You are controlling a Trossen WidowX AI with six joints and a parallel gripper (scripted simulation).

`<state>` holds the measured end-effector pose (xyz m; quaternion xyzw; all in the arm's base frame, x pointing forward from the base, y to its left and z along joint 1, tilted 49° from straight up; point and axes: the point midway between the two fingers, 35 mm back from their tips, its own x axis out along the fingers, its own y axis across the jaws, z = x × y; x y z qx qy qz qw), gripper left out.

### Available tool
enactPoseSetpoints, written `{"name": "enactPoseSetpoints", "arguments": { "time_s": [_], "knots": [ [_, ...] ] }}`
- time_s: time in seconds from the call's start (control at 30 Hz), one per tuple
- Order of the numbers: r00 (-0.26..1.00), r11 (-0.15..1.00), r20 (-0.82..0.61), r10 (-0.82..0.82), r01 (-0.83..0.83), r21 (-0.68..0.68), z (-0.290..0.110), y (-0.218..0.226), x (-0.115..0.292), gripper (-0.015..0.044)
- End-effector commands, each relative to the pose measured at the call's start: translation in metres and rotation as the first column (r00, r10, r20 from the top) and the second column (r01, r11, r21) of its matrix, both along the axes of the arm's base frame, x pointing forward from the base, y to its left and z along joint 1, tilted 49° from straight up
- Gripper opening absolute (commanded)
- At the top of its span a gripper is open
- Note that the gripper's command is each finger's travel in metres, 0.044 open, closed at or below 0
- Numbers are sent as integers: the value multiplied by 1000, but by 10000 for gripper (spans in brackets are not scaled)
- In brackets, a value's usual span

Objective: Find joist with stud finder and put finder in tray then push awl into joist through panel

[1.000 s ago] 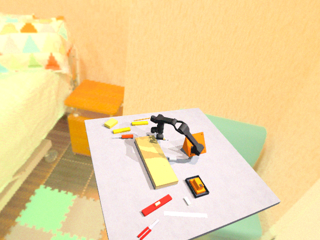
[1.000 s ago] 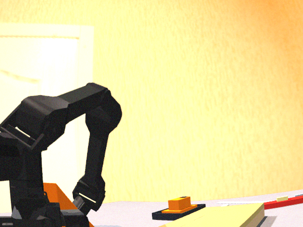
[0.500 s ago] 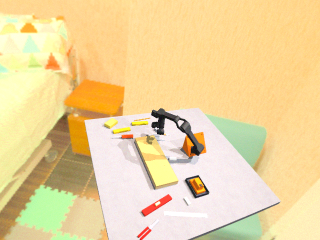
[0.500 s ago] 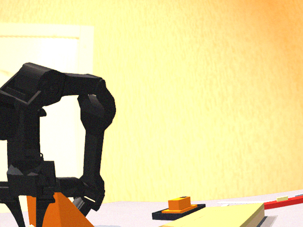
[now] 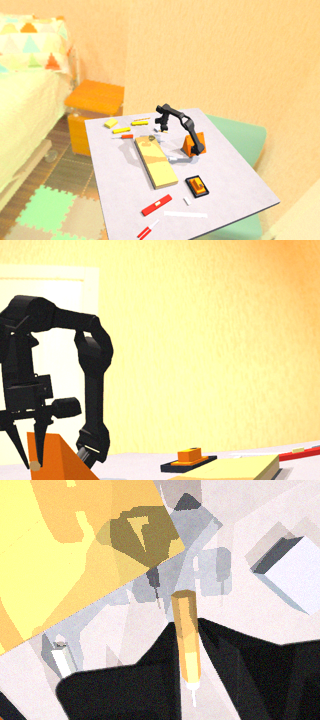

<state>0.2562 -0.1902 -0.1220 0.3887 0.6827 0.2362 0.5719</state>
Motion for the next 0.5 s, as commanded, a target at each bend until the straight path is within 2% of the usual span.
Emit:
{"name": "enactPoseSetpoints", "arguments": {
  "time_s": [0.0, 0.23, 0.47],
  "knots": [
    [989, 994, 116, -90, 82, 72, 12, -6, -10, 0],
    [916, 965, 314, -250, 209, 158, 33, -18, -24, 0],
    [771, 916, 495, -401, 336, 218, 54, -34, -38, 0]
  ]
}}
